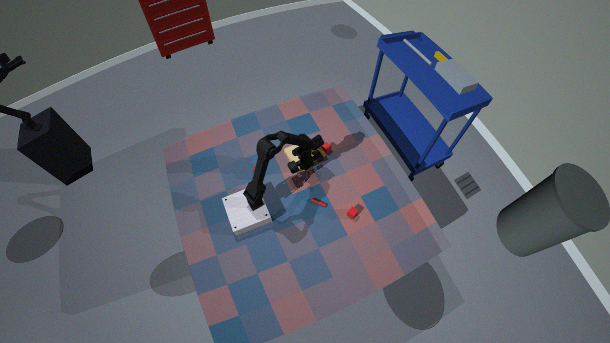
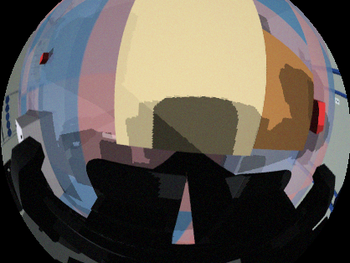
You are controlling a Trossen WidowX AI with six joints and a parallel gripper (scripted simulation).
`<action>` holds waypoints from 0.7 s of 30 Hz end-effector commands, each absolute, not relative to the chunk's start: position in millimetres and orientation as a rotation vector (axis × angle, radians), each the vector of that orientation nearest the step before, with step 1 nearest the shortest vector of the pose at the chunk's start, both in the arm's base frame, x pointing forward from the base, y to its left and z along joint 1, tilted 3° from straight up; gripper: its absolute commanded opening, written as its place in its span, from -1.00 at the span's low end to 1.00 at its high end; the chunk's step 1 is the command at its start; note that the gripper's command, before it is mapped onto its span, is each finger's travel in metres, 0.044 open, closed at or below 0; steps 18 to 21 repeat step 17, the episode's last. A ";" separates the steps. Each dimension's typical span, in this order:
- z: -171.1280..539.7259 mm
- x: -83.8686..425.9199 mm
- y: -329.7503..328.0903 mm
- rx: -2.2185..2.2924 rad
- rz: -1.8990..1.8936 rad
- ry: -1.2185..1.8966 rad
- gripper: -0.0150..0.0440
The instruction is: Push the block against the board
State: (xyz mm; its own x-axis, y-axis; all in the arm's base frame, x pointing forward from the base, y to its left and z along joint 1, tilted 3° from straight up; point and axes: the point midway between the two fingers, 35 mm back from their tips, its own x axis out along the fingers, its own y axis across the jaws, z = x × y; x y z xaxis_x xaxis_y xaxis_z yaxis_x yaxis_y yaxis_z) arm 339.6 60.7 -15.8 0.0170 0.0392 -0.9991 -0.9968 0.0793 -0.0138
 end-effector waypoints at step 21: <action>-18.1 339.3 64.0 -1.125 1.171 1.202 -0.49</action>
